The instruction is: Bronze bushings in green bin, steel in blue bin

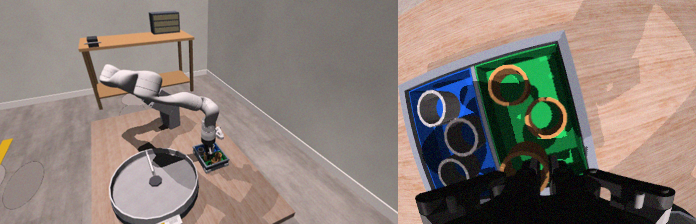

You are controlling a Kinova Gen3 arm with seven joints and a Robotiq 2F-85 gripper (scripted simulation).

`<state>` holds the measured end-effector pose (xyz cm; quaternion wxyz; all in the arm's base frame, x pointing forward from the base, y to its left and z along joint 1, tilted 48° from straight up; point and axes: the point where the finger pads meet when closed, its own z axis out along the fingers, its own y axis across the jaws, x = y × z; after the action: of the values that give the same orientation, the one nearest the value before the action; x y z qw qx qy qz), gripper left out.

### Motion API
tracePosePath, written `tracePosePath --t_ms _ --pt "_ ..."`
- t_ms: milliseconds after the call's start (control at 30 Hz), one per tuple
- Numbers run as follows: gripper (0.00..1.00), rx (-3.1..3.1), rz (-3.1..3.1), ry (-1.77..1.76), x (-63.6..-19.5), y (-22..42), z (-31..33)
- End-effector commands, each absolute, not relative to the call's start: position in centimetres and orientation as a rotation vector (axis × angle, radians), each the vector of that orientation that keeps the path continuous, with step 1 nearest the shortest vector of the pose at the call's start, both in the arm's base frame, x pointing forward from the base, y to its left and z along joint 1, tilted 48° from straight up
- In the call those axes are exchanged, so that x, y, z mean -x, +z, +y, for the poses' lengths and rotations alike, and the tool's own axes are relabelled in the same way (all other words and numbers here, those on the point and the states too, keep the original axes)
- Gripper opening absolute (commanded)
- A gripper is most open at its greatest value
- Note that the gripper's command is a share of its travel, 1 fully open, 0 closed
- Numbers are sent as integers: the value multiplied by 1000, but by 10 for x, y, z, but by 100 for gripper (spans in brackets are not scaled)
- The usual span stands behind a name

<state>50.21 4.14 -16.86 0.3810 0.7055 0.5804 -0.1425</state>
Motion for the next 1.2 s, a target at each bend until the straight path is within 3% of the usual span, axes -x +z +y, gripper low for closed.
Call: tracePosePath --t_ms 0,1167 --pt "0 -1800 1482 -361 -503 -169 42" --pt "0 -1800 1482 -361 -508 -183 27"
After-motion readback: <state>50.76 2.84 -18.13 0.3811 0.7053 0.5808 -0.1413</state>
